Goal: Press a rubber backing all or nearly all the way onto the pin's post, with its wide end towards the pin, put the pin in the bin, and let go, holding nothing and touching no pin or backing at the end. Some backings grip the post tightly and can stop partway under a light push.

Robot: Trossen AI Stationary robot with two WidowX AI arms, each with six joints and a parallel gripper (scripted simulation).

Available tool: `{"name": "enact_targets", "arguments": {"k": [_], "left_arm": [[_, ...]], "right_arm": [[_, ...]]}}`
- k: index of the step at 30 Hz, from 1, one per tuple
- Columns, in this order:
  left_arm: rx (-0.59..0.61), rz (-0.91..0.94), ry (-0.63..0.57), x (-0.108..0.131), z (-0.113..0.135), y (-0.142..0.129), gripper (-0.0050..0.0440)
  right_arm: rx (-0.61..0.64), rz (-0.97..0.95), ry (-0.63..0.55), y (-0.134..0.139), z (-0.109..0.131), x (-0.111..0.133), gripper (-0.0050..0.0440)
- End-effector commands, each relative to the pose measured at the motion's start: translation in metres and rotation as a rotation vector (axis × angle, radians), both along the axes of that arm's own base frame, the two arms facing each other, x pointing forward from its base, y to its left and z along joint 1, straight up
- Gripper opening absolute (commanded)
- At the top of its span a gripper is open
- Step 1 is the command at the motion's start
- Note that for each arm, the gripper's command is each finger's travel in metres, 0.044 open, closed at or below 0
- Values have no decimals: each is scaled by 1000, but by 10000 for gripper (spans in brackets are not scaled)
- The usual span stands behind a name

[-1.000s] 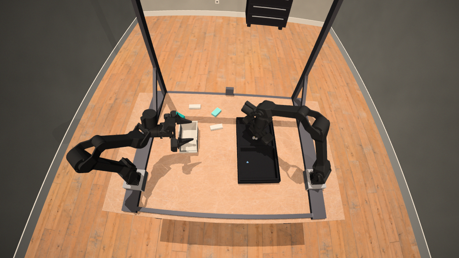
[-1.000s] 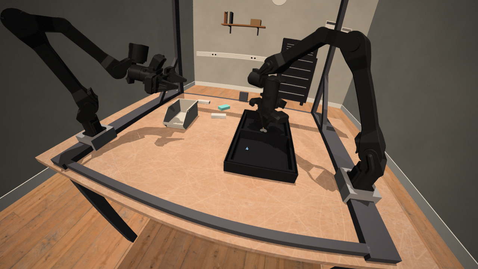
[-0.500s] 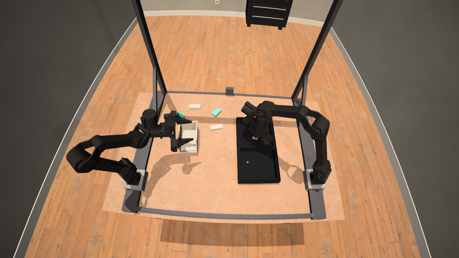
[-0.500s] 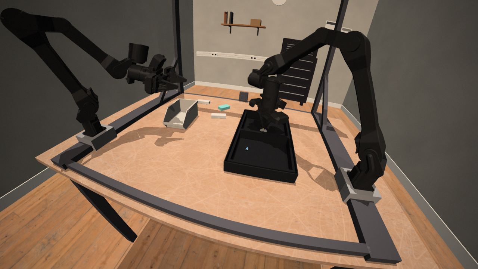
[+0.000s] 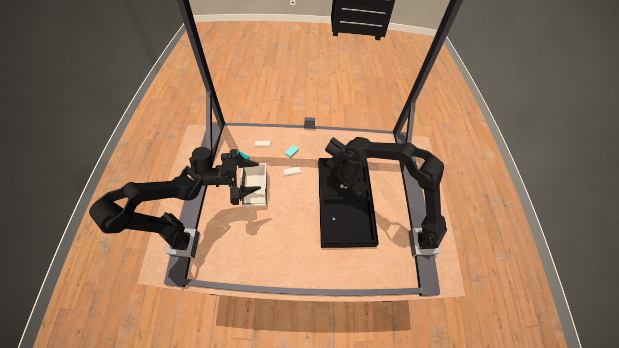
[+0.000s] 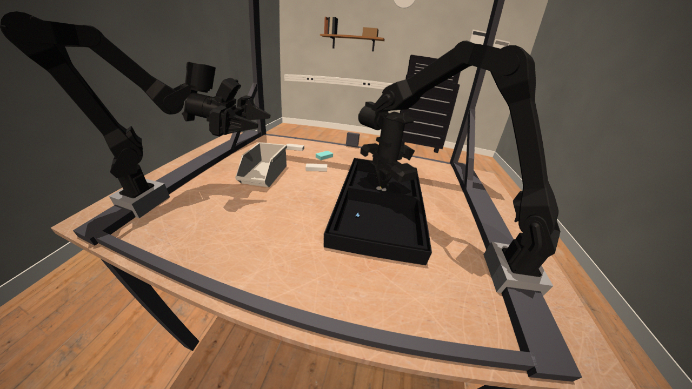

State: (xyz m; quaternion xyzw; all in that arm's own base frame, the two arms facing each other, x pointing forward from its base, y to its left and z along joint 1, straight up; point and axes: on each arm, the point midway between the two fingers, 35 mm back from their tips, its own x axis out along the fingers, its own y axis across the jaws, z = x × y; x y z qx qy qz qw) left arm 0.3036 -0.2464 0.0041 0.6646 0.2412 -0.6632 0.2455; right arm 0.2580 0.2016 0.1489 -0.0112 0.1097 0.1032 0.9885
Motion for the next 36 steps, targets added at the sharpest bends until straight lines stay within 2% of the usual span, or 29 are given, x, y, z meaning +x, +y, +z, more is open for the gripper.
{"name": "enact_targets", "arguments": {"k": [1, 36], "left_arm": [[4, -1, 3, -1, -5, 0, -50], [4, -1, 3, -2, -18, 0, -50]], "right_arm": [[14, -1, -10, 1, 6, 1, 440], [14, -1, -10, 1, 6, 1, 440]]}}
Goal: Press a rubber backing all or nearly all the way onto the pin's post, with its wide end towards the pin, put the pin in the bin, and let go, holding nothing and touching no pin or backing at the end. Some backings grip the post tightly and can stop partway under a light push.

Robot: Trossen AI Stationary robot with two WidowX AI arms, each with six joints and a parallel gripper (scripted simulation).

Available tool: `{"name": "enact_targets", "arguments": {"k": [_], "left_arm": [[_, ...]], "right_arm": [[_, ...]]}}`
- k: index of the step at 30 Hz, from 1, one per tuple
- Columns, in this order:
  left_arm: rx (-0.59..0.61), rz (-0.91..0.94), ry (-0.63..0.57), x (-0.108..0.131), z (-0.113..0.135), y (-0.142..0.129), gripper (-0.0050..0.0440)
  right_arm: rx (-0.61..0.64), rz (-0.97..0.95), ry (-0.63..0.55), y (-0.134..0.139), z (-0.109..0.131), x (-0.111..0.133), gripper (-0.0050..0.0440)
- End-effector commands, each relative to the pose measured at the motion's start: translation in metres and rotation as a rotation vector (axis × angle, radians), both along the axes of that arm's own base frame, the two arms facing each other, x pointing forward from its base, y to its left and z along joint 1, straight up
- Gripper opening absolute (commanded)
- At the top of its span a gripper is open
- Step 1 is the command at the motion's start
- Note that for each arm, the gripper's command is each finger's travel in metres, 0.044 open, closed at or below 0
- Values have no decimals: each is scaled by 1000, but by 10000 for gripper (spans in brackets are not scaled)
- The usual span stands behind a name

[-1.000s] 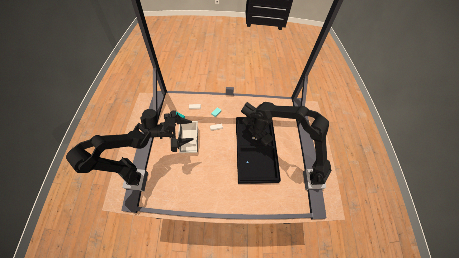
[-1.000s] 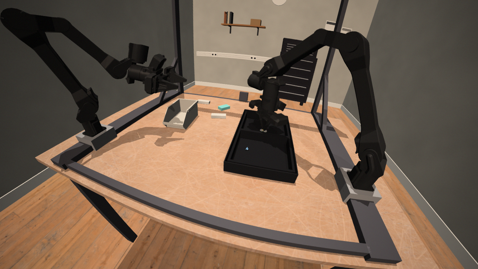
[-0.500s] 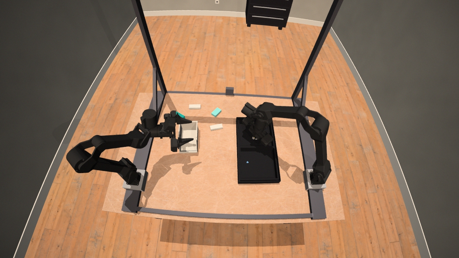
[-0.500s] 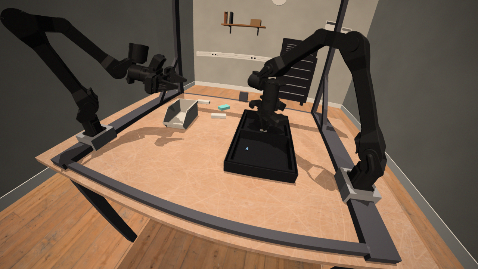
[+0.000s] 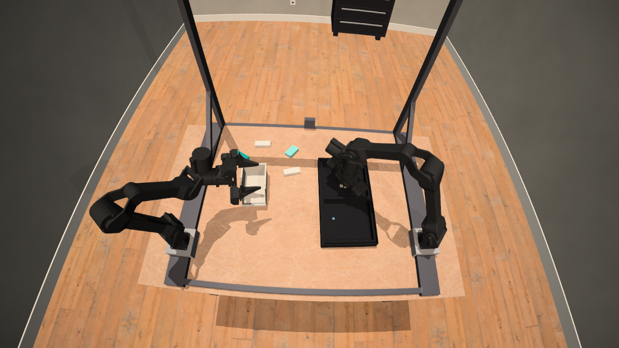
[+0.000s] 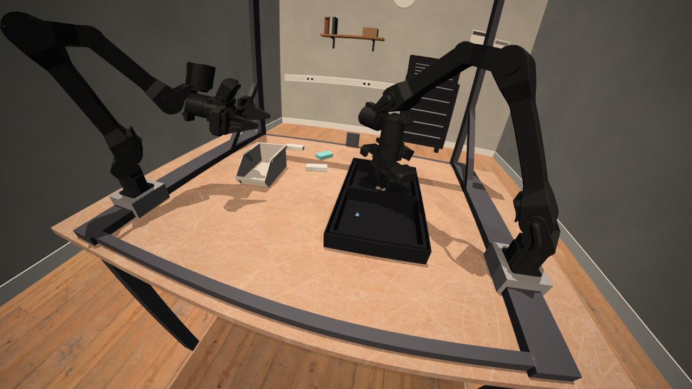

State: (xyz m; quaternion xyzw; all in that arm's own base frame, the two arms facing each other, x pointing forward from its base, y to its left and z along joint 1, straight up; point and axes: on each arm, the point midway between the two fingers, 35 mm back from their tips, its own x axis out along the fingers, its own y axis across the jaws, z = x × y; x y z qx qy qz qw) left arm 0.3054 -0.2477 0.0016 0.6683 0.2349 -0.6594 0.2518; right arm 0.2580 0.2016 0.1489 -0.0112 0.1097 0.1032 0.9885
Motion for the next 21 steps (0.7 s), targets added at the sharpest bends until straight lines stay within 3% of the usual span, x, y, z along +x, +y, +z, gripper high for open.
{"name": "enact_targets", "arguments": {"k": [1, 11, 15, 21], "left_arm": [[17, -1, 19, -3, -16, 1, -50], [28, -1, 24, 0, -14, -1, -50], [13, -1, 7, 6, 7, -5, -50], [13, -1, 7, 6, 7, -5, -50]], "right_arm": [[14, -1, -10, 1, 6, 1, 440], [14, -1, -10, 1, 6, 1, 440], [14, -1, -10, 1, 6, 1, 440], [14, -1, -10, 1, 6, 1, 440]]}}
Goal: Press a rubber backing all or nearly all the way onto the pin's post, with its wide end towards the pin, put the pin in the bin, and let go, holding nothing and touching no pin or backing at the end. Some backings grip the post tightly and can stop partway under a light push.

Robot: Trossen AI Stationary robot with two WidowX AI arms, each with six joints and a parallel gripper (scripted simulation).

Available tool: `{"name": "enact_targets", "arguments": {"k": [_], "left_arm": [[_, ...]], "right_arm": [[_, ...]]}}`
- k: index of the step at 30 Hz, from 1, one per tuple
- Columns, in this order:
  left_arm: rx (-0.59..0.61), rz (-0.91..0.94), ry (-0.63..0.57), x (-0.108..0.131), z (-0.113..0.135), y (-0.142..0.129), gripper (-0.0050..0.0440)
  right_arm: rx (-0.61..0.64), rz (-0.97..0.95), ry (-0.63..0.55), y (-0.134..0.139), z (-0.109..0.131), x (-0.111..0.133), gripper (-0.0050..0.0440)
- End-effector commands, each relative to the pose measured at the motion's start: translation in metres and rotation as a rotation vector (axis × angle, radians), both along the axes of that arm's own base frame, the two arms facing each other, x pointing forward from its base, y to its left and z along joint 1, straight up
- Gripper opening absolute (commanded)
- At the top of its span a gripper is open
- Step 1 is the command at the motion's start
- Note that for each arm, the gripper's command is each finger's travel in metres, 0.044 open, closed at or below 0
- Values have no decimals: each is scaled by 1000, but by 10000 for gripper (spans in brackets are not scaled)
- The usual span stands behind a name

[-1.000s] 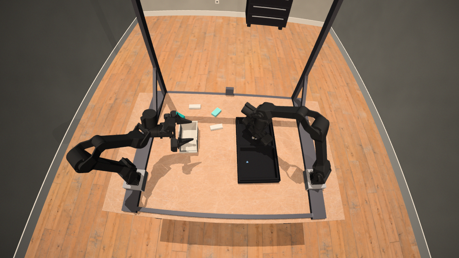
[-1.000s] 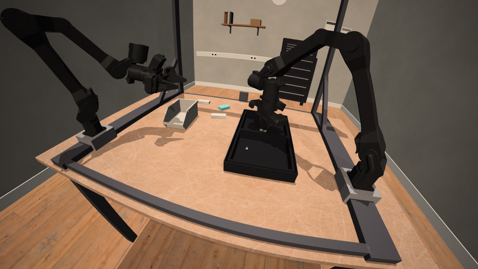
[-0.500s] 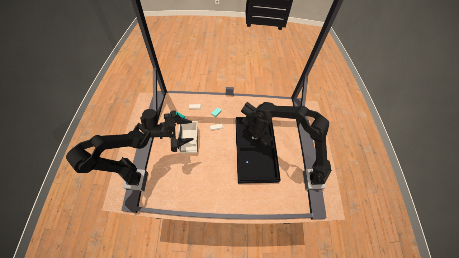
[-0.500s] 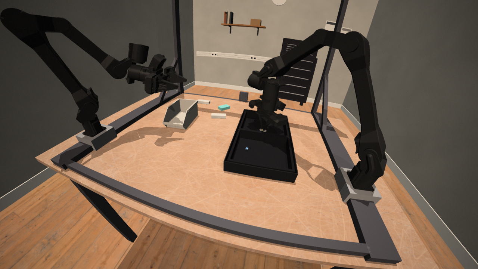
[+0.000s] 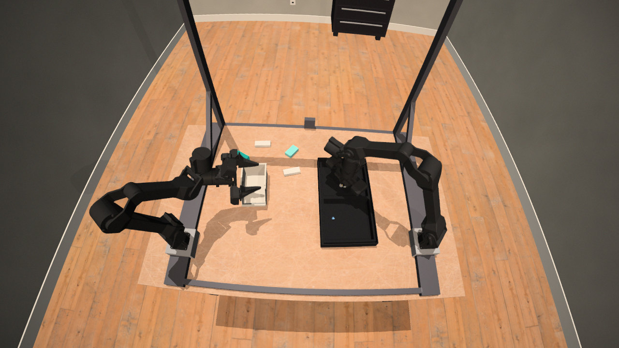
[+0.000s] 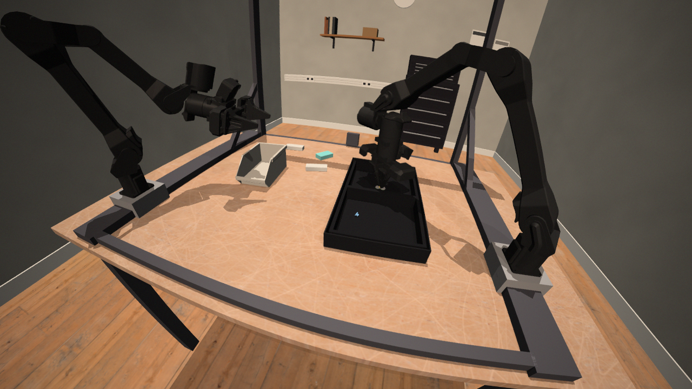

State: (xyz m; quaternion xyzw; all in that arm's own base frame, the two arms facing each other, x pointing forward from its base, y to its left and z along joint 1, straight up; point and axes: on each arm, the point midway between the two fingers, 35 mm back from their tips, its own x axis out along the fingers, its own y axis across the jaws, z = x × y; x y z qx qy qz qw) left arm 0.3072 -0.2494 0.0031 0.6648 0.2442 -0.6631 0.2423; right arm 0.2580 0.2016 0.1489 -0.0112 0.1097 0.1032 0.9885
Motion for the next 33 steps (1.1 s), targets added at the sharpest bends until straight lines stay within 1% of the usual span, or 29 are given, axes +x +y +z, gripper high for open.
{"name": "enact_targets", "arguments": {"k": [1, 8, 11, 13, 15, 20, 22, 24, 25, 30, 33], "left_arm": [[-8, -1, -12, 4, 5, -3, -50], [-6, -1, -9, 3, 4, -2, -50], [-8, -1, -12, 4, 14, -3, -50], [-8, -1, -12, 4, 14, -3, -50], [-18, -1, -25, 5, 35, -3, -50], [-18, -1, -25, 4, 71, -3, -50], [-18, -1, -25, 4, 82, -3, -50], [-19, -1, -25, 3, 84, -2, -50], [-9, -1, -12, 3, 78, -2, -50], [-4, 3, -5, 8, 72, 1, -50], [-19, 18, -19, 22, 73, 10, -50]], "right_arm": [[14, -1, -10, 1, 6, 1, 440], [14, -1, -10, 1, 6, 1, 440], [14, -1, -10, 1, 6, 1, 440], [14, -1, -10, 1, 6, 1, 440], [14, -1, -10, 1, 6, 1, 440], [14, -1, -10, 1, 6, 1, 440], [14, -1, -10, 1, 6, 1, 440], [14, -1, -10, 1, 6, 1, 440], [14, -1, -10, 1, 6, 1, 440], [17, 0, -12, 0, 8, 2, 440], [15, -2, -12, -4, 15, 6, 440]]}}
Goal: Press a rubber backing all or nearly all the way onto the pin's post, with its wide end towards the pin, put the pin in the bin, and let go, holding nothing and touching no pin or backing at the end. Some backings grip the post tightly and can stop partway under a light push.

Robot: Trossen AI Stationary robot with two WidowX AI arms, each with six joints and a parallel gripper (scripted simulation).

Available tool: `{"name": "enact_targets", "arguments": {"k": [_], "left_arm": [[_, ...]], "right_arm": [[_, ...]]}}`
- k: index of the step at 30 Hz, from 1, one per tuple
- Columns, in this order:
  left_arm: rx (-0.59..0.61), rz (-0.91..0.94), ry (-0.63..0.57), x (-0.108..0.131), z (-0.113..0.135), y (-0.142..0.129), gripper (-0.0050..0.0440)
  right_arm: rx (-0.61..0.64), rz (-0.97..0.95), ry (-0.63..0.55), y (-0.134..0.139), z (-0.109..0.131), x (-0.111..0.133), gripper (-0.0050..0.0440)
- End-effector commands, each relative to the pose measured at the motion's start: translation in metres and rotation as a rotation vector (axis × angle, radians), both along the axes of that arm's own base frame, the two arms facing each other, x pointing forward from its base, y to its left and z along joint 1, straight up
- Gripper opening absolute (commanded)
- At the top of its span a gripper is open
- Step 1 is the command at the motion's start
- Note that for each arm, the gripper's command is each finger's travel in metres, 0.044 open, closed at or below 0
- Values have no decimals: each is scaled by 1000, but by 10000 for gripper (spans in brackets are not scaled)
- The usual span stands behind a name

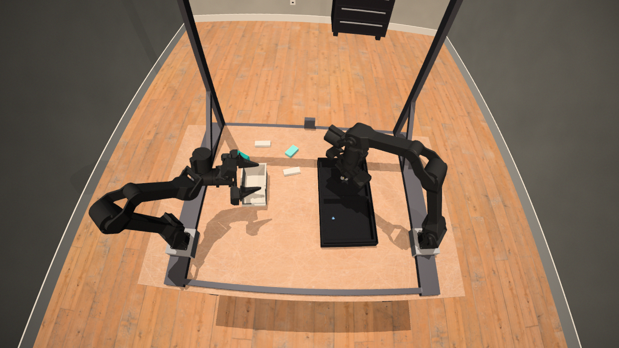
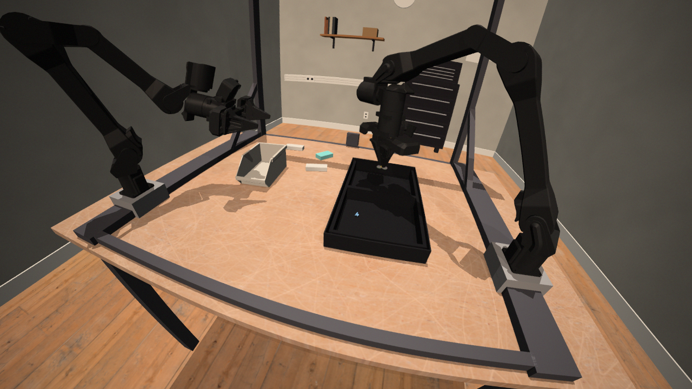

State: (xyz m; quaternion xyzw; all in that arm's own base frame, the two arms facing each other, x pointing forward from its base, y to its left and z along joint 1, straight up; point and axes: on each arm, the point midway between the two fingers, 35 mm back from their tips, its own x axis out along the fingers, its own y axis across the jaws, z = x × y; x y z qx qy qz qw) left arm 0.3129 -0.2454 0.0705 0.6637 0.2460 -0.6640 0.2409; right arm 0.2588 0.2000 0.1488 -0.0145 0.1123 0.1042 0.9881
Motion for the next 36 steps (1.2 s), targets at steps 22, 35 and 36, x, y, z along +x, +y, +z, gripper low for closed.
{"name": "enact_targets", "arguments": {"k": [22, 35, 36], "left_arm": [[-26, 26, -106, 145, -13, 171, -50], [-1, 2, -35, 150, -36, 225, -50], [0, 1, -32, 150, -37, 227, -50]], "right_arm": [[-28, -69, 12, -139, 94, 10, 440], [-57, -95, 103, -184, 95, -45, 440], [-58, -97, 115, -185, 93, -50, 440]]}}
